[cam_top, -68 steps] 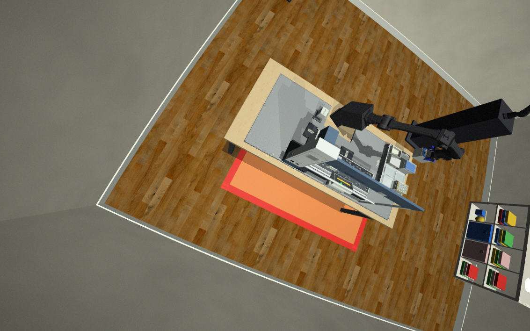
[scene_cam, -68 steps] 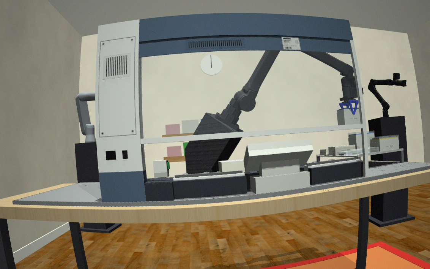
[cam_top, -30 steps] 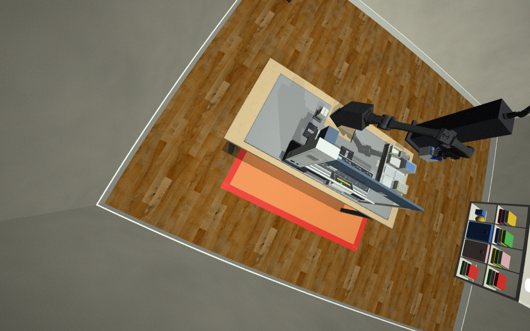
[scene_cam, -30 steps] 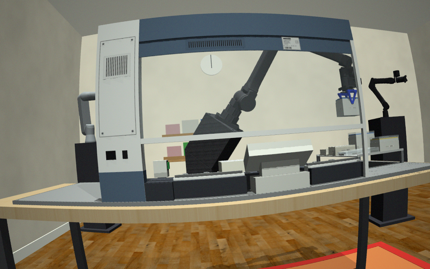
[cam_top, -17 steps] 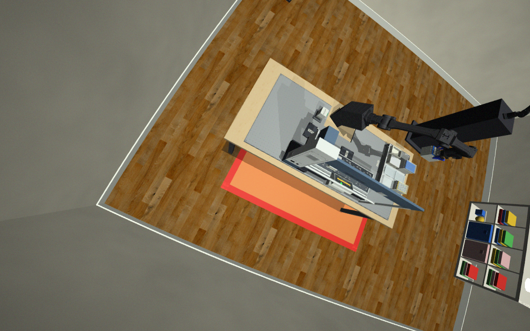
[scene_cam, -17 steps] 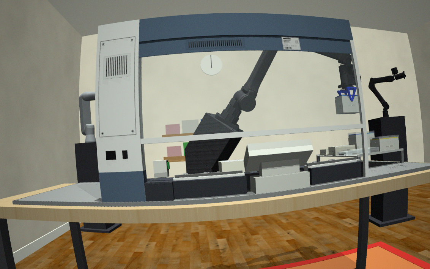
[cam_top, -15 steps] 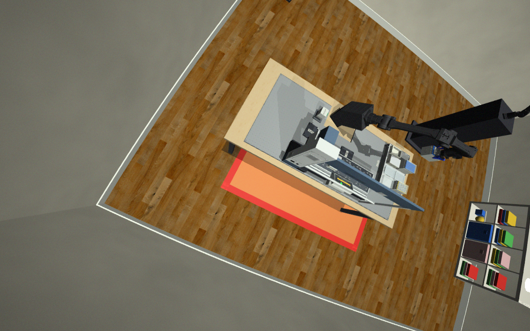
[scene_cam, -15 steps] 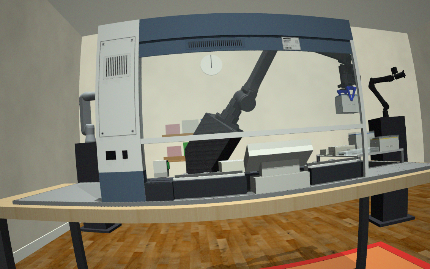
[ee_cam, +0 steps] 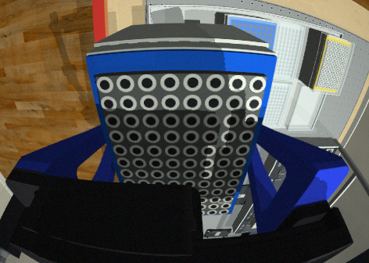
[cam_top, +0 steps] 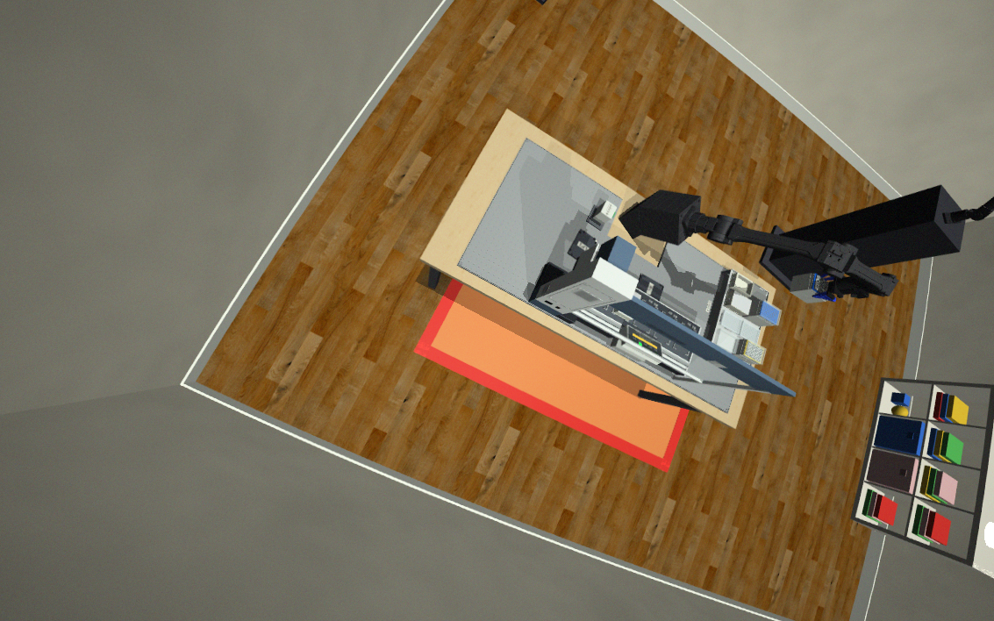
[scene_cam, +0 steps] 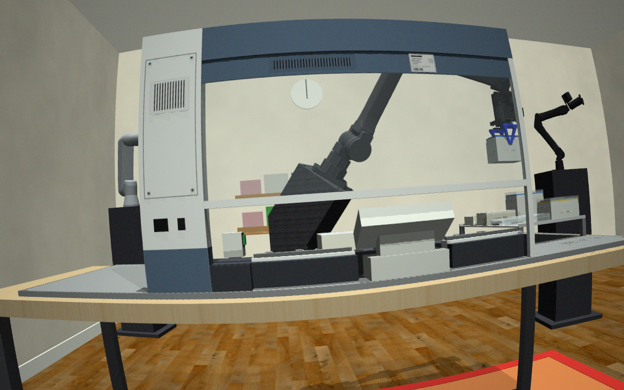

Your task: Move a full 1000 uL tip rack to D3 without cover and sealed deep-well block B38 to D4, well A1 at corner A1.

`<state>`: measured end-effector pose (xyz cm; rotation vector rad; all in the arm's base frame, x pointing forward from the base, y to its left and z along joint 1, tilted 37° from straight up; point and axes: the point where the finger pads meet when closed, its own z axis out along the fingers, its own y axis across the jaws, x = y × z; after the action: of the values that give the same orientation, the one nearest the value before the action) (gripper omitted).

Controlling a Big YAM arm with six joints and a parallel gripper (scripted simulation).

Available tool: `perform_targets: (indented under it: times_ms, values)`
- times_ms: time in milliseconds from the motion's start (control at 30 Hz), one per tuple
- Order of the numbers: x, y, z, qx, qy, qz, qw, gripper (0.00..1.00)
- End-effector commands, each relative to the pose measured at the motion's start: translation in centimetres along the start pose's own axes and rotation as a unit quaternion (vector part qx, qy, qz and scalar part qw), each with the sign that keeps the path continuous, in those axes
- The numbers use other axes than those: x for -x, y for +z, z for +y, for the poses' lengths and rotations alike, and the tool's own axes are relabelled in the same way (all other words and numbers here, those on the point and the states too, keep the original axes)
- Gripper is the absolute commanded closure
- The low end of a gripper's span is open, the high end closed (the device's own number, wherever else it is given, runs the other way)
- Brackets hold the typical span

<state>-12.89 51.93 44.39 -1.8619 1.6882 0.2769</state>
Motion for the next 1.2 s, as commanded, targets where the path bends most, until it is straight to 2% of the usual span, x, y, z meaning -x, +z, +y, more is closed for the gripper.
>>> perform_targets:
  times_ms: [0, 100, 200, 267, 333, 367, 400, 467, 500, 533, 600, 733, 767, 800, 833, 933, 967, 1000, 1167]
  values:
    - [0.4, -2.3, -3.0, 0.001, 0.013, -0.026, 1.000, 1.00]
    - [0.7, -2.9, -4.6, 0.001, 0.015, -0.032, 0.999, 1.00]
    - [0.1, -2.3, -5.9, -0.001, 0.012, -0.024, 1.000, 1.00]
    - [0.3, -2.8, -7.0, -0.001, 0.014, -0.030, 0.999, 1.00]
    - [0.3, -2.8, -7.0, -0.001, 0.014, -0.030, 0.999, 1.00]
    - [0.5, -0.3, -6.5, -0.002, 0.005, -0.010, 1.000, 1.00]
    - [0.6, -0.4, -7.1, -0.002, 0.006, -0.012, 1.000, 1.00]
    - [0.6, -0.7, -8.2, -0.003, 0.006, -0.013, 1.000, 1.00]
    - [0.6, -3.0, -9.6, -0.002, 0.014, -0.034, 0.999, 1.00]
    - [0.8, -3.9, -10.4, -0.003, 0.017, -0.042, 0.999, 1.00]
    - [1.2, -4.7, -11.6, -0.004, 0.020, -0.052, 0.998, 1.00]
    - [1.0, -4.8, -13.5, -0.006, 0.018, -0.052, 0.998, 1.00]
    - [1.1, -4.2, -13.3, -0.005, 0.017, -0.047, 0.999, 1.00]
    - [0.5, -2.1, -12.6, -0.004, 0.010, -0.026, 1.000, 1.00]
    - [0.5, -1.5, -10.9, 0.004, -0.004, -0.020, 1.000, 1.00]
    - [0.5, -1.1, -10.7, 0.003, -0.006, -0.016, 1.000, 1.00]
    - [0.5, -1.8, -11.0, 0.003, -0.004, -0.022, 1.000, 1.00]
    - [-0.6, -2.8, -11.7, 0.001, 0.003, -0.032, 0.999, 1.00]
    - [-3.1, -2.5, -12.0, -0.002, 0.006, -0.030, 1.000, 1.00]
